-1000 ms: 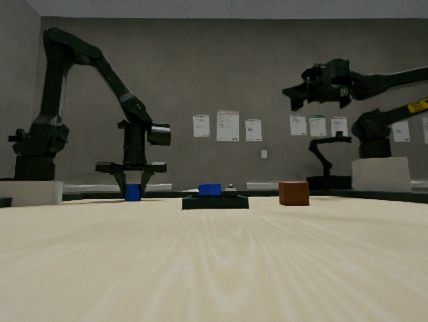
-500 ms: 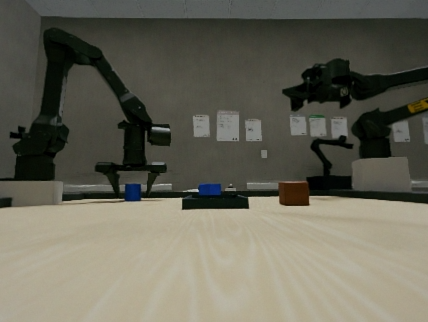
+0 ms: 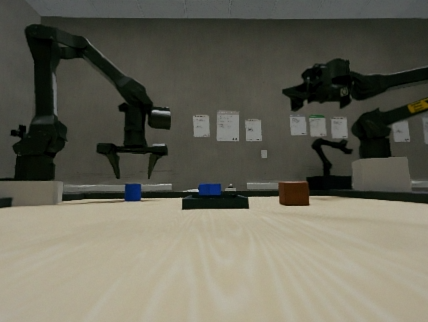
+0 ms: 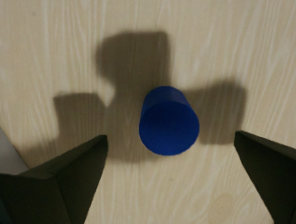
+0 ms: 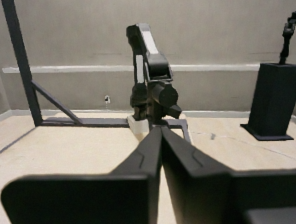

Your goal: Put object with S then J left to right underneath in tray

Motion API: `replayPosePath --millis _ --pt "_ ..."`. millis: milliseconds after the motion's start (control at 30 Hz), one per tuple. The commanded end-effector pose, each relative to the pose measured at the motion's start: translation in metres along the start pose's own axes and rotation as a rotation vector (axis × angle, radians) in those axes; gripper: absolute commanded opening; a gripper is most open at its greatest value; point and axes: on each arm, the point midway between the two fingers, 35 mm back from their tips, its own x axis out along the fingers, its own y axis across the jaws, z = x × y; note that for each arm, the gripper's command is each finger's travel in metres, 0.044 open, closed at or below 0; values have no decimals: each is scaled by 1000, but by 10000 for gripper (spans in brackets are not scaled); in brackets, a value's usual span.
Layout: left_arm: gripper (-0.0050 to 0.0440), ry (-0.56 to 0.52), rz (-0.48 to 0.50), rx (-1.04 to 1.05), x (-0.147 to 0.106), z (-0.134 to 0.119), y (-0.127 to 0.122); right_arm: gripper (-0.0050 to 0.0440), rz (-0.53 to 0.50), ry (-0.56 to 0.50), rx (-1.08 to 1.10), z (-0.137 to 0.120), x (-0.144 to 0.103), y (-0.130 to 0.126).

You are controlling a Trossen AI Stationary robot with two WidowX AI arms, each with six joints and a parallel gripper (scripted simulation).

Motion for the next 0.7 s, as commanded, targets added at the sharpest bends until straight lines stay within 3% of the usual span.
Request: replayPosePath --millis 0,33,133,233,300,367,433,667 --pt "400 -9 -27 -3 -23 1 -4 -50 3 -9 -6 4 -1 1" --pt "400 -9 -27 -3 -23 1 -4 -50 3 -9 -6 4 -1 1" --pt "328 -2 -90 72 -22 -1 -6 -50 3 -9 -6 4 -1 1" --pt "256 -45 -307 258 -42 -1 -28 -50 3 -9 -6 4 -1 1" --pt "208 -73 -400 334 -55 -3 -34 -50 3 -9 -6 4 -1 1" --pt "208 -73 -400 334 -55 -3 -34 -50 3 -9 -6 4 -1 1" --pt "160 -145 -551 484 -71 -3 -45 -50 3 -9 -6 4 -1 1" --pt "0 -364 -824 771 -117 -6 -59 -50 3 -9 -6 4 -1 1"
